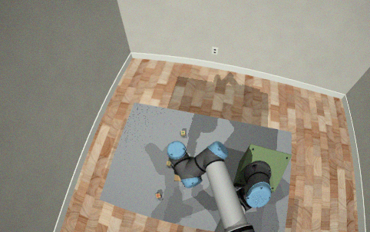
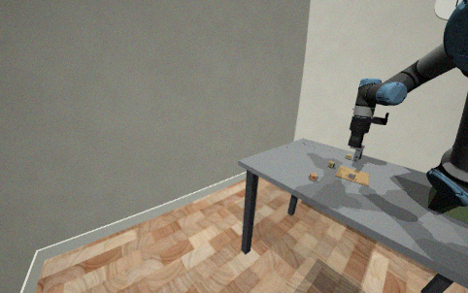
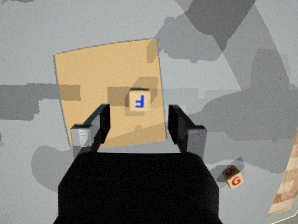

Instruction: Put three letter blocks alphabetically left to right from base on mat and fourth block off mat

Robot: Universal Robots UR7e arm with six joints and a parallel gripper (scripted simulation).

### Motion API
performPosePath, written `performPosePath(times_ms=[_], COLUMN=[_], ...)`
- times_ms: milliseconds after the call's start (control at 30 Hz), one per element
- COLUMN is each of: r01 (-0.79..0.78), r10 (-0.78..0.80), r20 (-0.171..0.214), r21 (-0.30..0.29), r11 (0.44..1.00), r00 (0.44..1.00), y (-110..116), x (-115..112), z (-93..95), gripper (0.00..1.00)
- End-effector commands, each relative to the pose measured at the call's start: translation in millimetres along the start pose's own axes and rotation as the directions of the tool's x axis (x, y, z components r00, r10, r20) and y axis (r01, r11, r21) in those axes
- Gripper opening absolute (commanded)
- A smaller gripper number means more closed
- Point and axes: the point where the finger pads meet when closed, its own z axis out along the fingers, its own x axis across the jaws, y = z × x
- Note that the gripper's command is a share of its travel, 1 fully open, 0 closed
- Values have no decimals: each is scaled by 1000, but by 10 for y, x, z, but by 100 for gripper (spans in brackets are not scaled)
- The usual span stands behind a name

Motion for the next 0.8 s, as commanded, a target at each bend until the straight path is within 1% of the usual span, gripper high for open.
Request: performPosePath(times_ms=[0,767], r01=[0,17], r10=[0,-17], r20=[0,1], r21=[-1,0], r11=[1000,1000], r00=[1000,1000], y=[2,11], x=[-2,4], z=[-5,-6], gripper=[100,100])
